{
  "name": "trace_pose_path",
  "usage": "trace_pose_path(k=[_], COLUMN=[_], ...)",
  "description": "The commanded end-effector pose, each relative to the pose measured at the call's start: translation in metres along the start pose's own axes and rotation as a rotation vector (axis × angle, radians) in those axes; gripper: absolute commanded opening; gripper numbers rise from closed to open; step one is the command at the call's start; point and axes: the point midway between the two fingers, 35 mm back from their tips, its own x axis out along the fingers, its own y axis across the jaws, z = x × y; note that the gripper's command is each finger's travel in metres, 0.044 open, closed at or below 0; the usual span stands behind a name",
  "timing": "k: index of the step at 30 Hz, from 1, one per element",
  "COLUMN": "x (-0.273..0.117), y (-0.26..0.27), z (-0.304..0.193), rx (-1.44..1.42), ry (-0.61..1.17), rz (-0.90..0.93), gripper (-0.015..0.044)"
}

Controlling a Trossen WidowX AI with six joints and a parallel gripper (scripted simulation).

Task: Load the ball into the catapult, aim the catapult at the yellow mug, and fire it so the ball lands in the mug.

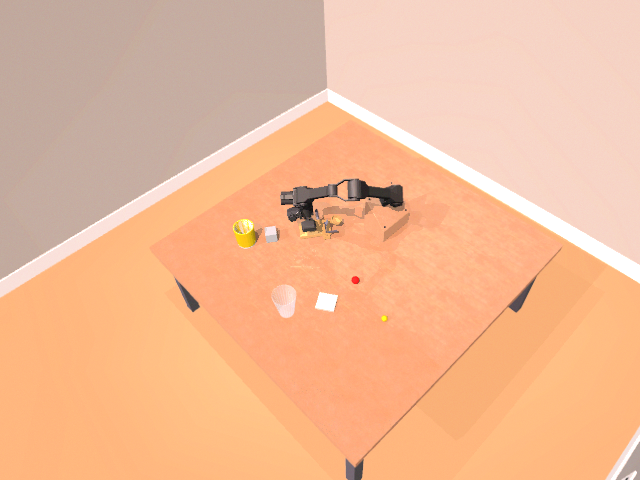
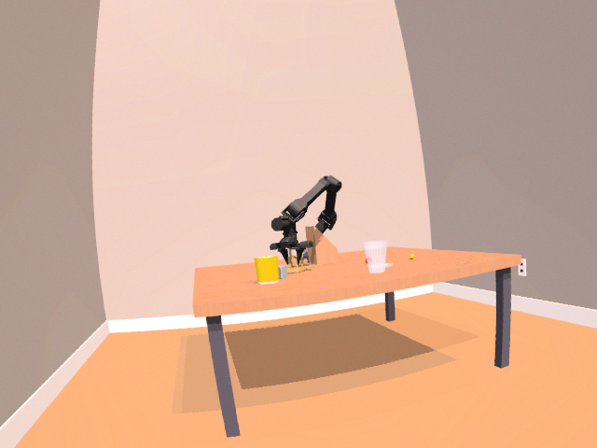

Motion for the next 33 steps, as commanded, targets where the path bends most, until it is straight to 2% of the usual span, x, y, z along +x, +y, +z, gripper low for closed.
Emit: trace_pose_path(k=[1,7,21,24,27,29,32,33], x=[0.004,0.002,0.002,-0.022,-0.074,-0.096,-0.099,-0.084], y=[0.001,0.000,0.000,0.000,-0.001,-0.001,-0.001,-0.002], z=[0.001,0.000,0.000,0.003,0.002,0.000,-0.001,0.003], rx=[0.004,0.000,0.000,0.001,0.003,0.003,0.003,0.008], ry=[-0.009,0.000,0.000,-0.002,-0.003,-0.001,-0.001,-0.013], rz=[0.005,0.000,0.000,-0.003,-0.005,-0.005,-0.004,-0.001], gripper=[0.0000,0.0000,0.0367,0.0440,0.0440,0.0440,0.0440,0.0440])
